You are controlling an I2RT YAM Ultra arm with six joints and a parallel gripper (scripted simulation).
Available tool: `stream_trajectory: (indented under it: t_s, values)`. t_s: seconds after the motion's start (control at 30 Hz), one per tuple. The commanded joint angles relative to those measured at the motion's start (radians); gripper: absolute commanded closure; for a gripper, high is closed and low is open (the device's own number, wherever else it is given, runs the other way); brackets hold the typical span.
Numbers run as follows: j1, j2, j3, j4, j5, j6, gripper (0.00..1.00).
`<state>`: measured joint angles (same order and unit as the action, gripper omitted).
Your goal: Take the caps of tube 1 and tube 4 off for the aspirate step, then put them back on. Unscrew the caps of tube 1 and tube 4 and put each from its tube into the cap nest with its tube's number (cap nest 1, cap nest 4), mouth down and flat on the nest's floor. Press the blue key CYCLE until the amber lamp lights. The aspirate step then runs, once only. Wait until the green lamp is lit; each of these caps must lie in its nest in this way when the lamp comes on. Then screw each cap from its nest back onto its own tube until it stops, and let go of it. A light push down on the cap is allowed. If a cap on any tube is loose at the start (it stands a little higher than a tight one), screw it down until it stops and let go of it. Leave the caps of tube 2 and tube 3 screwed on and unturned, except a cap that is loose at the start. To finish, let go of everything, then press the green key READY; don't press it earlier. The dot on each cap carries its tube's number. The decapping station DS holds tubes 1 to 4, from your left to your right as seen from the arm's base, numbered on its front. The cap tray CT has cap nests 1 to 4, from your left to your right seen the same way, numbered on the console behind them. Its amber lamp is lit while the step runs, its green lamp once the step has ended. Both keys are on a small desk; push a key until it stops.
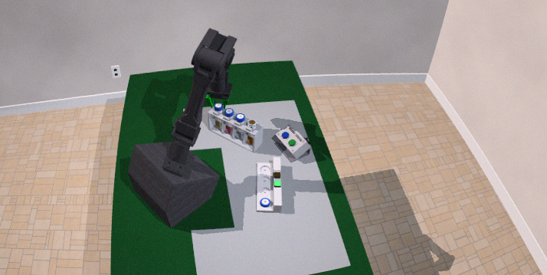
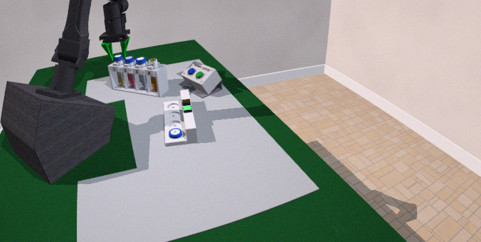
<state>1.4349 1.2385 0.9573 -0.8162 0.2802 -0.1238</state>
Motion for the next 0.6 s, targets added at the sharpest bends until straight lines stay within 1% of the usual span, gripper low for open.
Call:
stream_trajectory:
  t_s: [0.0,0.03,0.13,0.3,0.33,0.57]
  values:
    - [0.002,-0.008,0.004,-0.001,0.000,-0.160,0.51]
    - [0.002,-0.008,0.004,-0.001,0.000,-0.160,0.51]
    - [0.001,-0.010,0.002,-0.001,0.000,-0.266,0.51]
    - [0.000,-0.012,0.001,-0.002,0.000,-0.267,0.51]
    - [0.000,-0.012,0.001,-0.002,0.000,-0.267,1.00]
    - [0.000,-0.012,0.001,-0.002,0.000,-0.267,1.00]
